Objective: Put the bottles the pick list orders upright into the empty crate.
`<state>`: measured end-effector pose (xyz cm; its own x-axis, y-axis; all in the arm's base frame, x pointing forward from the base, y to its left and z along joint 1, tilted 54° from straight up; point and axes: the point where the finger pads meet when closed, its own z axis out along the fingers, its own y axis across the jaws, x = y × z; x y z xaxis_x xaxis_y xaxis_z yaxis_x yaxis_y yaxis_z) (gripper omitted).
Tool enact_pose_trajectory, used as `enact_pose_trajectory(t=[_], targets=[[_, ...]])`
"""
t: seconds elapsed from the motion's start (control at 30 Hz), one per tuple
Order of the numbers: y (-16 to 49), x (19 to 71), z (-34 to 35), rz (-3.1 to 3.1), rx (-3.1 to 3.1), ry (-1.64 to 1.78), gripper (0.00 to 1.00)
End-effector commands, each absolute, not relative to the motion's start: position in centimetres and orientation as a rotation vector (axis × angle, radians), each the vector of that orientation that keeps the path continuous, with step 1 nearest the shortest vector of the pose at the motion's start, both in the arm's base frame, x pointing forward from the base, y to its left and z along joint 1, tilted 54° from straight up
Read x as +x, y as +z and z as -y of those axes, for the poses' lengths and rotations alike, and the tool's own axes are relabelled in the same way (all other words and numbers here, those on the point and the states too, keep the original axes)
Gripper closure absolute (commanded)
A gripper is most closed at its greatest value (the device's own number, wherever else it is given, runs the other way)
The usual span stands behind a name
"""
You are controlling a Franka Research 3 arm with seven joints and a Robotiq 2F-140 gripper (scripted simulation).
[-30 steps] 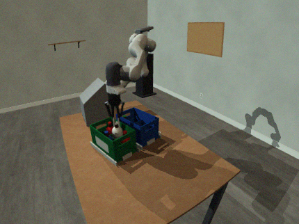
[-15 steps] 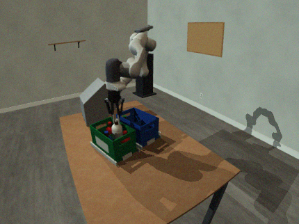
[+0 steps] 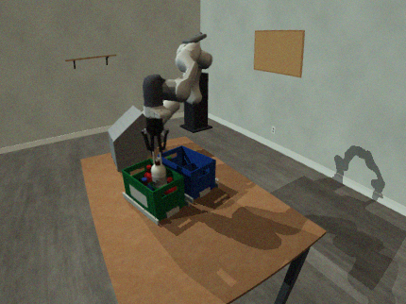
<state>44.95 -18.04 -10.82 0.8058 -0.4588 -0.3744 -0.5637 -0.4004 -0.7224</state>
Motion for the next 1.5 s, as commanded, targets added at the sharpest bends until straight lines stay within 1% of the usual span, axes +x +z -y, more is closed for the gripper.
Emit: enact_pose_trajectory(t=[0.0,1.47], targets=[[-10.2,44.7,19.2,-0.765,-2.062,0.141,1.00],[-6.5,43.6,24.2,-0.765,-2.062,0.141,1.00]])
